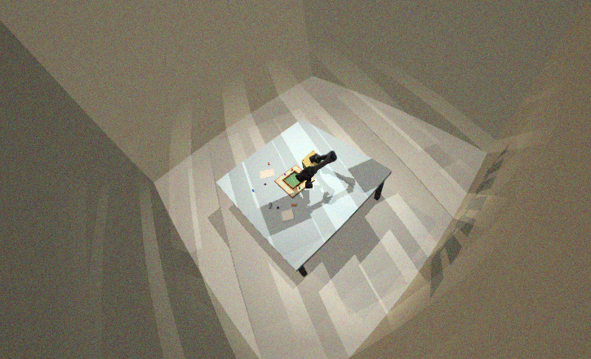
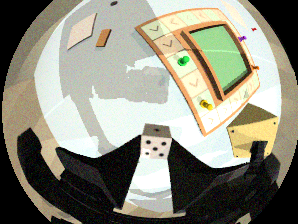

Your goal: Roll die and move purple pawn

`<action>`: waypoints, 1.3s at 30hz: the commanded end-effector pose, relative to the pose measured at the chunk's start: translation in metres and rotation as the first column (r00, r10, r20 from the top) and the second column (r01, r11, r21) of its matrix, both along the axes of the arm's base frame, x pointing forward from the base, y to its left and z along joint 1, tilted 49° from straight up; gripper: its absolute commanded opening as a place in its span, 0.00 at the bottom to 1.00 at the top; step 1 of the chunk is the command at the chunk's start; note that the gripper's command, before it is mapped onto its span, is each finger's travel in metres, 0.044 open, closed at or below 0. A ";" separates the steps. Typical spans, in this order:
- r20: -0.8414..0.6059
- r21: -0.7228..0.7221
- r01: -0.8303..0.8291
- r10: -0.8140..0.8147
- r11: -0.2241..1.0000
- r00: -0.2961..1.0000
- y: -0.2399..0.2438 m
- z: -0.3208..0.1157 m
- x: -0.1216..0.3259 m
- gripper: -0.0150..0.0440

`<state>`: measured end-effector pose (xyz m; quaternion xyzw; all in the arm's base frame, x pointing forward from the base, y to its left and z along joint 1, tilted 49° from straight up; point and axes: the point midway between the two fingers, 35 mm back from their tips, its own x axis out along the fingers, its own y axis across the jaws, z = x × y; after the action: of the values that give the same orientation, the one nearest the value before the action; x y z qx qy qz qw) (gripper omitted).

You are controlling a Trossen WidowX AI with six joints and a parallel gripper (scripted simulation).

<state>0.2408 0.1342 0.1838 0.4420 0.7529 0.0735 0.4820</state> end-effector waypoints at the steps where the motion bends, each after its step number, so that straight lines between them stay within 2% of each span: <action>1: 0.000 0.004 0.000 0.000 1.000 1.000 -0.015 0.016 -0.002 0.25; 6: -0.013 0.001 0.012 -0.012 1.000 1.000 -0.018 0.013 0.001 0.25; 17: -0.222 -0.082 0.209 -0.223 0.974 0.949 -0.055 -0.053 0.032 0.25; 34: -0.495 -0.255 0.445 -0.511 0.859 0.703 -0.115 -0.160 0.037 0.25; 39: -0.514 -0.271 0.459 -0.531 0.846 0.674 -0.119 -0.169 0.035 0.25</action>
<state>0.2767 0.0187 0.0212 0.5971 0.7201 -0.2292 0.2689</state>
